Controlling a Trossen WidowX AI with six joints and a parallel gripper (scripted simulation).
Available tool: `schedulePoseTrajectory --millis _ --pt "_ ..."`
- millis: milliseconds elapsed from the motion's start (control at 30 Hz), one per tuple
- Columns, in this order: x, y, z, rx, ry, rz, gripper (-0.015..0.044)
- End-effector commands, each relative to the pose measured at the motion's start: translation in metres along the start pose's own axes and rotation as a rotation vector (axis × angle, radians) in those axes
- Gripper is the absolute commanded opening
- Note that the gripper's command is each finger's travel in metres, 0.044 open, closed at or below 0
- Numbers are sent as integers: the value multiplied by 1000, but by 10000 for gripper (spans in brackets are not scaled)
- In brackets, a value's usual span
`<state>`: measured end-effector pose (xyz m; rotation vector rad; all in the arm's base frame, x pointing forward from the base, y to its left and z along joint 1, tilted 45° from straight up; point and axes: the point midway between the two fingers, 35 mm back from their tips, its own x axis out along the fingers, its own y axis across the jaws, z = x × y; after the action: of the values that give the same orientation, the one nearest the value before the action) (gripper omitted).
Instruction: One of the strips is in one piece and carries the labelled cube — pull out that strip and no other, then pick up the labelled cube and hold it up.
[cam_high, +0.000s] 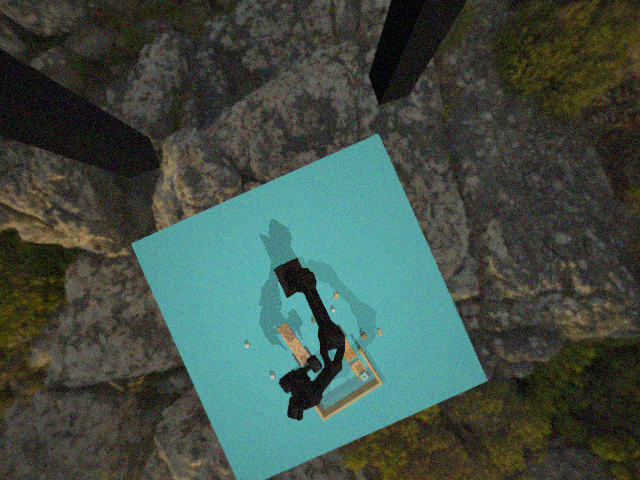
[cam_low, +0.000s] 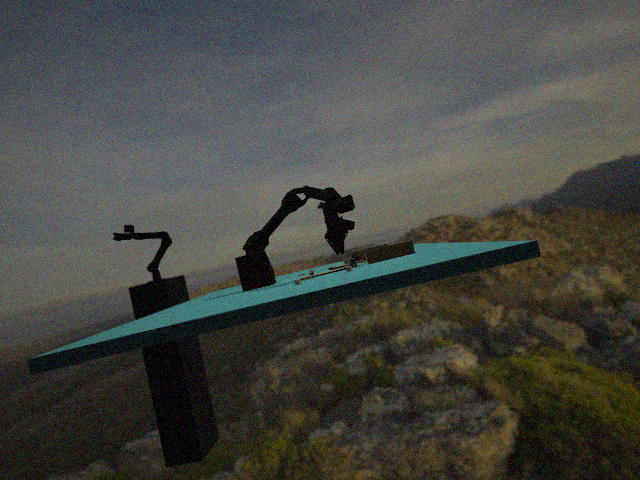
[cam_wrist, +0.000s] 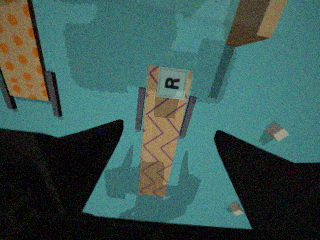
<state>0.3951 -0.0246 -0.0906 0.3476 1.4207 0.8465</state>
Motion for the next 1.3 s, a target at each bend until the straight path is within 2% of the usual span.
schedulePoseTrajectory --millis 0,267,500,533,1267 --pt "-1 1 16 0 -3 2 440" --pt "-3 1 39 -1 -3 2 440" --pt "6 1 40 -1 -4 2 256" --pt "7 1 40 -1 -4 2 250" --pt "43 2 40 -1 -4 3 250"
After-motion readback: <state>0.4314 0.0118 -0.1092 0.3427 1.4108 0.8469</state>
